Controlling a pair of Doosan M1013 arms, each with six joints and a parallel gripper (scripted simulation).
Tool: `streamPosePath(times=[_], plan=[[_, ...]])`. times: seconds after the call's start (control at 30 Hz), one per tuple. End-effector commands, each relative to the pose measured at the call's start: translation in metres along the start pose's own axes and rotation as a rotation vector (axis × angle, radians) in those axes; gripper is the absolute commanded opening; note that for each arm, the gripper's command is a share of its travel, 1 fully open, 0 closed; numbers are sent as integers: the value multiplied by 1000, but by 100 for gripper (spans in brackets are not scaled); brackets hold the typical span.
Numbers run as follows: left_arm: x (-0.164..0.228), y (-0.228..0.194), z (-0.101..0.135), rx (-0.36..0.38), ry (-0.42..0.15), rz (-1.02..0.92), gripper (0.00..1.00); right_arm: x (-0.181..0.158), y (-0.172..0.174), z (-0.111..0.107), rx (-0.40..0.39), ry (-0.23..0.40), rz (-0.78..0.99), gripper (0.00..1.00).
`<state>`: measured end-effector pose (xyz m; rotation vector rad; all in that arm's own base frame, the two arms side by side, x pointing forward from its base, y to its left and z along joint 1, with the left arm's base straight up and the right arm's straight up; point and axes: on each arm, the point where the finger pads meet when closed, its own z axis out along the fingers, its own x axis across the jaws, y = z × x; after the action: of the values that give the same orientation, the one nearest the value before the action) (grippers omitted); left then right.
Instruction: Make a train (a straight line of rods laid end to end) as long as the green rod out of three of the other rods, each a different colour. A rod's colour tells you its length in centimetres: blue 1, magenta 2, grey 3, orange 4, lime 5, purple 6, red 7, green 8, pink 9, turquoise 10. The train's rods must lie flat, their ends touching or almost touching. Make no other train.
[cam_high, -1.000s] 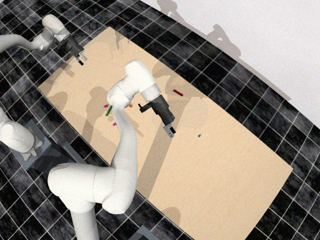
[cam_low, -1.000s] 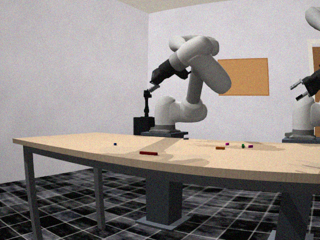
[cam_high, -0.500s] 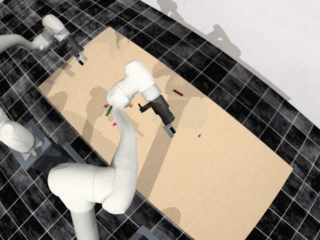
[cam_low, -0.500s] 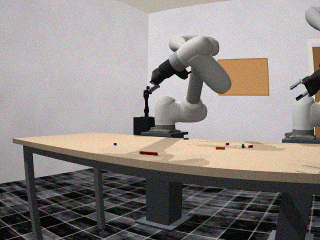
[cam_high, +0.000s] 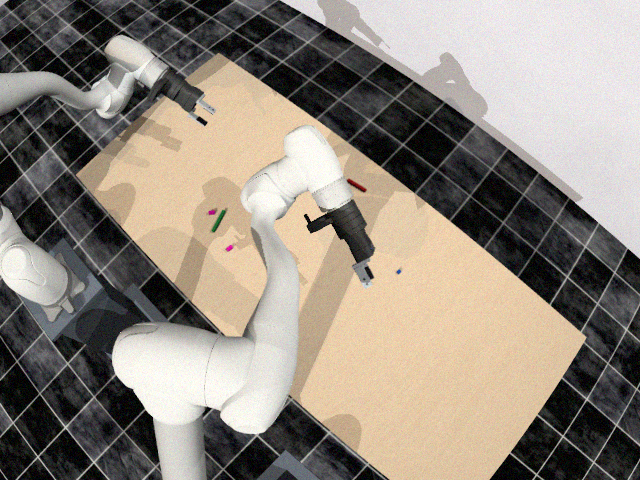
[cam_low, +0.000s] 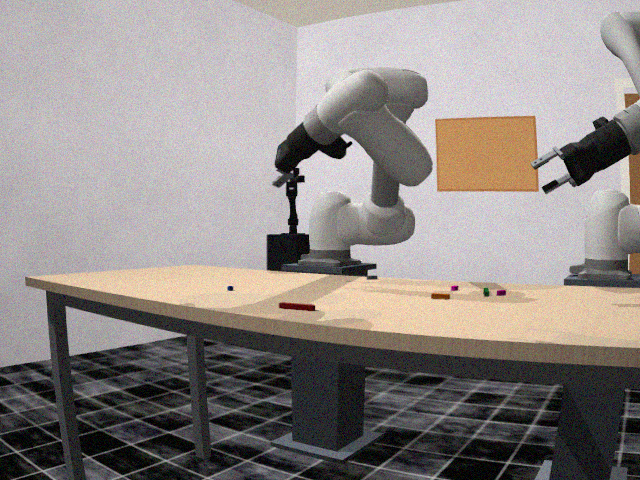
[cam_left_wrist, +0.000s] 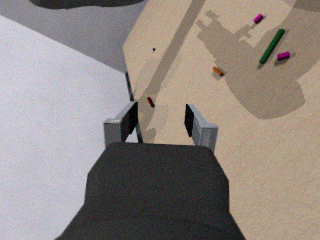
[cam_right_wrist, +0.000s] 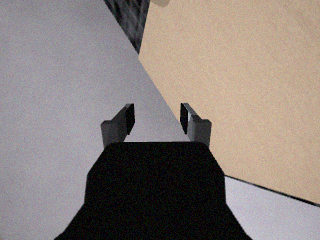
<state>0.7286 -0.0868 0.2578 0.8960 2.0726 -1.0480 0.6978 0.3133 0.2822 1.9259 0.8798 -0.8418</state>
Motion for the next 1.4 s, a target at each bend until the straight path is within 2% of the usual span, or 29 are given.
streamPosePath(times=[0.0, 0.03, 0.07, 0.23, 0.4, 0.47, 0.5, 0.73, 0.97, 1.03, 1.07, 1.37], plan=[[-45, 14, 52, -71, -59, -63, 100, -7, 27, 45, 75, -6, -36, 100], [-55, 15, 61, -95, -84, -94, 100, -9, 35, 60, 99, -10, -47, 100], [-63, 17, 70, -95, -84, -94, 100, -11, 44, 76, 124, -13, -58, 100], [-104, 20, 118, -159, -161, -200, 100, -25, 68, 138, 278, -22, -118, 100], [-144, 20, 166, -209, -226, -307, 100, -41, 89, 202, 388, -17, -155, 100], [-144, 20, 166, -209, -226, -307, 100, -41, 89, 202, 388, -17, -155, 100], [-161, 18, 190, -234, -260, -372, 100, -51, 99, 239, 430, -12, -167, 100], [-192, 8, 246, -292, -337, -546, 100, -81, 110, 325, 587, 19, -206, 100], [-209, -10, 301, -349, -400, -747, 100, -117, 110, 415, 736, 66, -231, 100], [-209, -10, 301, -349, -400, -747, 100, -117, 110, 415, 736, 66, -231, 100], [-211, -19, 322, -372, -418, -828, 100, -133, 106, 450, 784, 85, -236, 100], [-197, -59, 387, -451, -455, -1099, 100, -187, 76, 553, 978, 185, -241, 100]])
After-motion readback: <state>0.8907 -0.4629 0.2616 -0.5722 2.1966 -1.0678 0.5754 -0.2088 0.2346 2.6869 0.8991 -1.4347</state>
